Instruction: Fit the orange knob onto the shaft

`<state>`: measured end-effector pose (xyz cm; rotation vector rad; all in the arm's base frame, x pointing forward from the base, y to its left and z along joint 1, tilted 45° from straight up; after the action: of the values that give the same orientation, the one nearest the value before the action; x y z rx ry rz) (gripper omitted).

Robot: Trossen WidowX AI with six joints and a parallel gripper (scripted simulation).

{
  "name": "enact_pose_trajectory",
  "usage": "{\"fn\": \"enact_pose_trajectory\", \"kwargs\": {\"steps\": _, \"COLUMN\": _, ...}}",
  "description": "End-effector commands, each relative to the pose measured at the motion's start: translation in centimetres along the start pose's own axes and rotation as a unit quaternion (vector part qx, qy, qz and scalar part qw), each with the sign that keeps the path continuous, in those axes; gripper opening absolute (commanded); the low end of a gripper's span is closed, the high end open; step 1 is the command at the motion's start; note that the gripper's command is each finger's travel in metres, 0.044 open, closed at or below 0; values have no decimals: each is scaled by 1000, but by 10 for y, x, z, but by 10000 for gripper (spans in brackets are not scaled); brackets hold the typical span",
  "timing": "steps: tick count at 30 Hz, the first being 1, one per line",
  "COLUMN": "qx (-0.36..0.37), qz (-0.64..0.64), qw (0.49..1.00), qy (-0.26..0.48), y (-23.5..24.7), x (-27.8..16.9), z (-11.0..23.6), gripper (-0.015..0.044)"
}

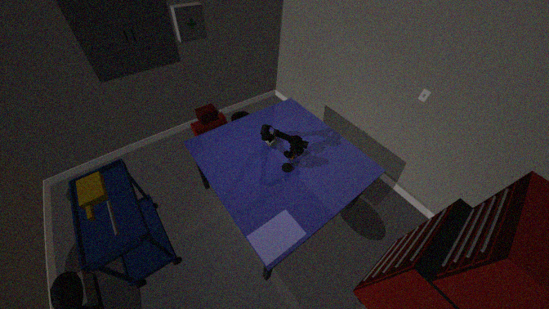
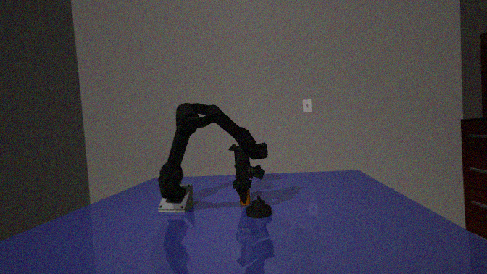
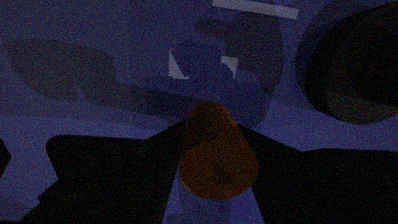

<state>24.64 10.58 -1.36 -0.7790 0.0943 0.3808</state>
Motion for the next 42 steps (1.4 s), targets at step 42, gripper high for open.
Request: {"fn": "enact_pose_trajectory", "kwargs": {"steps": 42, "qx": 3, "qz": 4, "qw": 1000, "qy": -1, "y": 2, "x": 19, "z": 137, "gripper": 0}}
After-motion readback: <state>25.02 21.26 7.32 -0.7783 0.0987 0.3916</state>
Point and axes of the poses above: the point midway between the two fingers, 35 mm back from their tips, its own z axis back along the fingers, its own y axis across the jaws, x = y × z, the point moved 6 cm from there along z, back along the fingers, and after that the axes turned 10 degrees about z, right-handed, at the moved point
